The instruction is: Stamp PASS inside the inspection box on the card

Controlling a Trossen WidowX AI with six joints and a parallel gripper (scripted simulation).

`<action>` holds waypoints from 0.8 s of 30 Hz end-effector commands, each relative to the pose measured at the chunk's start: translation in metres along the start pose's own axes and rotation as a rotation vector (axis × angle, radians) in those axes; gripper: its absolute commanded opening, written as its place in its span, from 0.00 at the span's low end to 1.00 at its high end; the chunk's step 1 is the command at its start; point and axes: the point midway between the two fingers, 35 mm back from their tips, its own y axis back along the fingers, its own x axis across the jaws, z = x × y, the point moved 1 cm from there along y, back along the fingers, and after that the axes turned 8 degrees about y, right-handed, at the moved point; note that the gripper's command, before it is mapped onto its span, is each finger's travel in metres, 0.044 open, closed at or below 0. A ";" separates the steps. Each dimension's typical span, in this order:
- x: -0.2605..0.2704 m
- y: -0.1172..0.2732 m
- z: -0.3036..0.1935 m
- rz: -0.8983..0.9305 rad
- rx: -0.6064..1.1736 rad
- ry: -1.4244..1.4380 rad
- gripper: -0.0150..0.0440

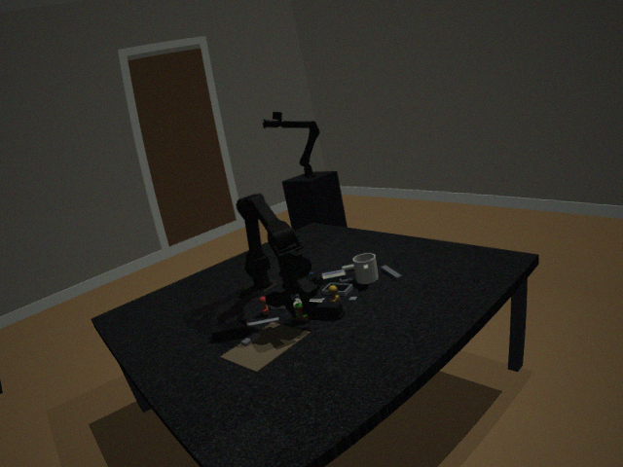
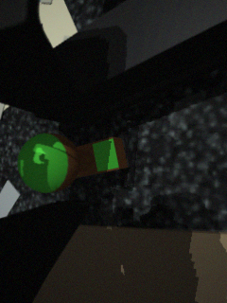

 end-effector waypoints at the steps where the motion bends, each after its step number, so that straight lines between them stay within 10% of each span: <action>1: 0.001 -0.003 -0.001 0.003 0.007 0.004 0.61; 24: 0.000 0.000 0.000 0.000 0.000 0.000 0.58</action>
